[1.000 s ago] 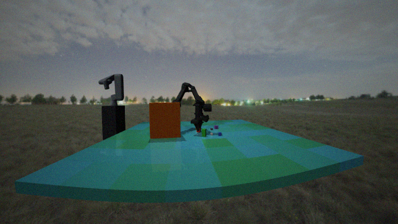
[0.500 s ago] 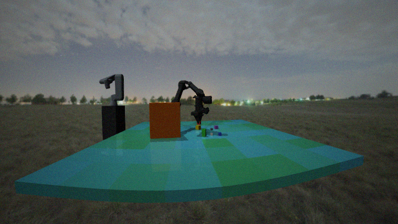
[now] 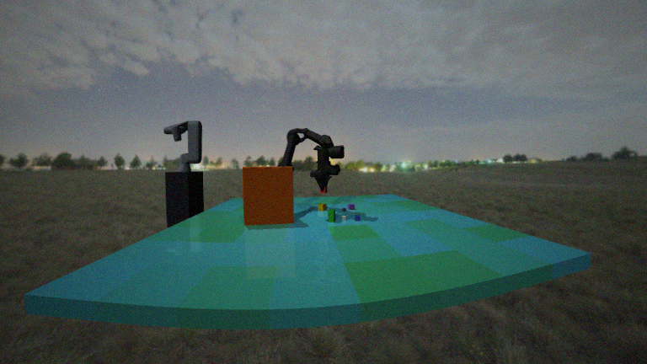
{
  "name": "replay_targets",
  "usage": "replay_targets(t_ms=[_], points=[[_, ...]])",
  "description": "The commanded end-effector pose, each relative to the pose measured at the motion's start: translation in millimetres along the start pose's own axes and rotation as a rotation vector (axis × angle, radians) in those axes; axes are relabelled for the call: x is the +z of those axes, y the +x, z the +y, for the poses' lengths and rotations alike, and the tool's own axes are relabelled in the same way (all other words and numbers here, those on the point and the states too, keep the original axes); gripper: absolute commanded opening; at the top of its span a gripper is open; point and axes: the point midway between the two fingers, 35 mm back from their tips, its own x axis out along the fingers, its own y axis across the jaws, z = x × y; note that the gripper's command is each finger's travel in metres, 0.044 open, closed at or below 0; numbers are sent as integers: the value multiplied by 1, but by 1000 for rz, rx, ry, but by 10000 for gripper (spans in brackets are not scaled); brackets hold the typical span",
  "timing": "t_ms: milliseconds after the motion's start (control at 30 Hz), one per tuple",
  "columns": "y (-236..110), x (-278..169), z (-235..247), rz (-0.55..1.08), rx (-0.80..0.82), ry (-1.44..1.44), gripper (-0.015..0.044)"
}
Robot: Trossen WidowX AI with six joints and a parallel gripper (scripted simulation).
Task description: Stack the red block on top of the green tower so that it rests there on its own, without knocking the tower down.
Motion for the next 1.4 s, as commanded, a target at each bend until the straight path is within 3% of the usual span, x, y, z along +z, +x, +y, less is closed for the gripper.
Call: replay_targets(t_ms=[0, 1000, 1367], points=[[-3, 1, -1, -3, -7, -10, 0], [-5, 75, -95, -9, -13, -12, 0], [29, 75, -95, -9, -11, -13, 0]])
